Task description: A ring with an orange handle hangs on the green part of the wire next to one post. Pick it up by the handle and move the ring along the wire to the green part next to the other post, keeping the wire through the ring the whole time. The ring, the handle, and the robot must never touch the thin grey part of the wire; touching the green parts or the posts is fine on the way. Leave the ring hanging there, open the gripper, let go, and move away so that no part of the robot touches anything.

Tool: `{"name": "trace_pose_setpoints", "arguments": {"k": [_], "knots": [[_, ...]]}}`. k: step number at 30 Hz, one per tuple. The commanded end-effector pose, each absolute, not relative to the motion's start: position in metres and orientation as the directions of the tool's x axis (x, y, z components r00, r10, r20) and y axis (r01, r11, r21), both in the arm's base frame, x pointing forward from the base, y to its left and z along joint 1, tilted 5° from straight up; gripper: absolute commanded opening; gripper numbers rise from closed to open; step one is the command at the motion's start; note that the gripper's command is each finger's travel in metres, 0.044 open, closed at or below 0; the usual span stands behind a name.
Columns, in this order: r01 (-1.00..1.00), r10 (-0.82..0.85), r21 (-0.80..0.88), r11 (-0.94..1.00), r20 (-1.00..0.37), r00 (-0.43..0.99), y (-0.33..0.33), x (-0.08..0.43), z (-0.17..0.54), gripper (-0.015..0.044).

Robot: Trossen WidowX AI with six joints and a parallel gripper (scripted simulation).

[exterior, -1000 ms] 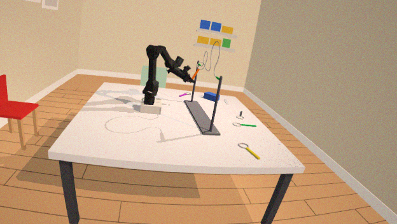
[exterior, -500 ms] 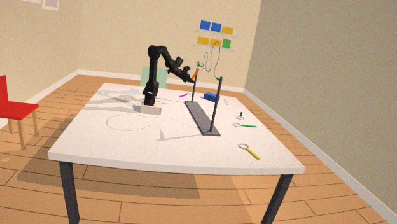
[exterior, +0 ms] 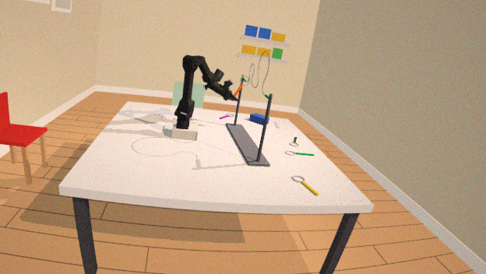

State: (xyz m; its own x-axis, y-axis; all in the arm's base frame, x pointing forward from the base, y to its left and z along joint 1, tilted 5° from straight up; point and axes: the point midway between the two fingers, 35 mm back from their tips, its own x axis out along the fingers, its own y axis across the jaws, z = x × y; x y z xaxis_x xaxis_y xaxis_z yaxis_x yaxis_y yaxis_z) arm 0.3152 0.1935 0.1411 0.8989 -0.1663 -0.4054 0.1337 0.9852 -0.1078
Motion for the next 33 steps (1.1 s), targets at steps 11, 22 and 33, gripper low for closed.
{"name": "trace_pose_setpoints", "arguments": {"k": [11, 22, 33], "knots": [[0.137, -0.169, -0.107, 0.985, -0.404, 0.899, 0.202, 0.316, 0.135, -0.015], [0.137, -0.169, -0.107, 0.985, -0.404, 0.899, 0.202, 0.315, 0.12, -0.015], [0.137, -0.169, -0.107, 0.985, -0.404, 0.899, 0.202, 0.315, 0.12, -0.015]]}}
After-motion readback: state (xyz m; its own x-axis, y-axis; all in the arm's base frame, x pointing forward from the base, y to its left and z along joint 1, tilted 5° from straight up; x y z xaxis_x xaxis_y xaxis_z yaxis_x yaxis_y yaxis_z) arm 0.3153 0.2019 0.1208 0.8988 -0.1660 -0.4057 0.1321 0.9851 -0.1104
